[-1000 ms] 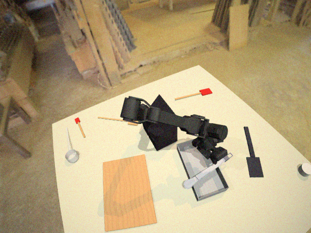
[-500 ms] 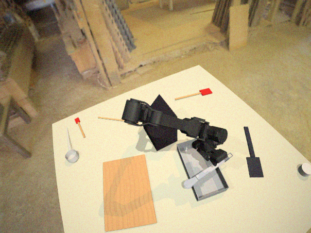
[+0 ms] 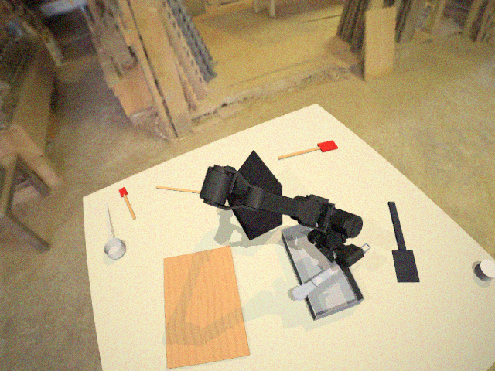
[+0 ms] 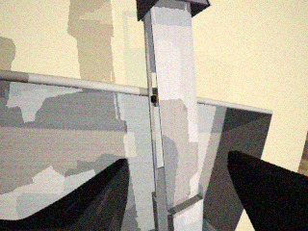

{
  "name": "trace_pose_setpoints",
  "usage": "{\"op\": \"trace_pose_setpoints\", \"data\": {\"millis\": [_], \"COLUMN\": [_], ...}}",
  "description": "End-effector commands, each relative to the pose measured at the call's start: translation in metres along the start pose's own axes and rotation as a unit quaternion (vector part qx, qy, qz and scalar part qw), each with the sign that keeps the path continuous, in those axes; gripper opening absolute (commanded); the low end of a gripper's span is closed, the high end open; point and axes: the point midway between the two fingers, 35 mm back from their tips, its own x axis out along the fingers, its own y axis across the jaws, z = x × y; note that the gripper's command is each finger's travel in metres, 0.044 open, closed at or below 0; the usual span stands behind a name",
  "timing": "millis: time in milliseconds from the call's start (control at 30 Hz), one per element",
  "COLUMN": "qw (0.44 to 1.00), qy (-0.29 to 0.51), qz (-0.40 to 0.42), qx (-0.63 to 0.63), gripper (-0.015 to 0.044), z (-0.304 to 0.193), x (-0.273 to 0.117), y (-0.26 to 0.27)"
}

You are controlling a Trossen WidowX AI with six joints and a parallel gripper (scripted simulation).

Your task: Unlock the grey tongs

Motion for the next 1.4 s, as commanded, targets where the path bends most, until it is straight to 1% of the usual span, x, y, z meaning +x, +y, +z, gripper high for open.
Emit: {"op": "trace_pose_setpoints", "data": {"millis": [0,800,1033,1300,1367], "qw": [1.000,1.000,1.000,1.000,1.000], "qy": [-0.003,0.001,0.003,0.003,0.003], "qz": [-0.002,-0.003,-0.001,-0.001,-0.001], "qx": [0.001,0.000,-0.001,-0.001,-0.001], "gripper": [0.0260,0.0260,0.0076,0.0023,-0.0030], "z": [0.001,-0.002,-0.003,-0.003,-0.003], "x": [0.007,0.045,0.041,0.041,0.041], "y": [-0.002,0.000,0.002,0.002,0.002]}}
